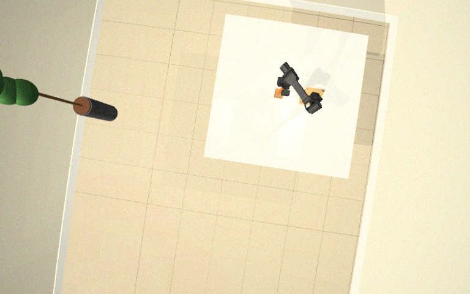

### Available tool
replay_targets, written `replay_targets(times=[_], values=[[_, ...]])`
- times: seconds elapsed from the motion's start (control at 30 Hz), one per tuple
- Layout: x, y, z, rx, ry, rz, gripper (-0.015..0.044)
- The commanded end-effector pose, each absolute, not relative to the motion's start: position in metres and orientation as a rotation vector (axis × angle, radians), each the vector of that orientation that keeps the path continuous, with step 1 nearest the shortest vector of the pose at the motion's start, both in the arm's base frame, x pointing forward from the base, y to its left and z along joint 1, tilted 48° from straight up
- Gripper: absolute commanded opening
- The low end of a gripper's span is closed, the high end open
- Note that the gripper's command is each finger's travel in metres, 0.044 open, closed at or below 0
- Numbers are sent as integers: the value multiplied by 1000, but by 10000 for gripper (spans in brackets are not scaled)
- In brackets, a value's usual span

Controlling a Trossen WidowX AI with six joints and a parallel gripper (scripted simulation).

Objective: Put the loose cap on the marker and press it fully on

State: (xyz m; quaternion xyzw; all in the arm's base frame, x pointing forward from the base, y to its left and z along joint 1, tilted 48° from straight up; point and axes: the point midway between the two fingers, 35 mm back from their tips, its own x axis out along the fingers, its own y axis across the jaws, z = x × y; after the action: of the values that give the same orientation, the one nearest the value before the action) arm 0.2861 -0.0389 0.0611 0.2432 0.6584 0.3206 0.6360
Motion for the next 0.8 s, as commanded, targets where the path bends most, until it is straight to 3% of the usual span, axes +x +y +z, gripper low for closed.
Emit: replay_targets(times=[0.0, 0.77], values=[[285, -34, 58, 559, 1508, 734, 0], [283, -11, 37, 559, 1507, 736, 0]])
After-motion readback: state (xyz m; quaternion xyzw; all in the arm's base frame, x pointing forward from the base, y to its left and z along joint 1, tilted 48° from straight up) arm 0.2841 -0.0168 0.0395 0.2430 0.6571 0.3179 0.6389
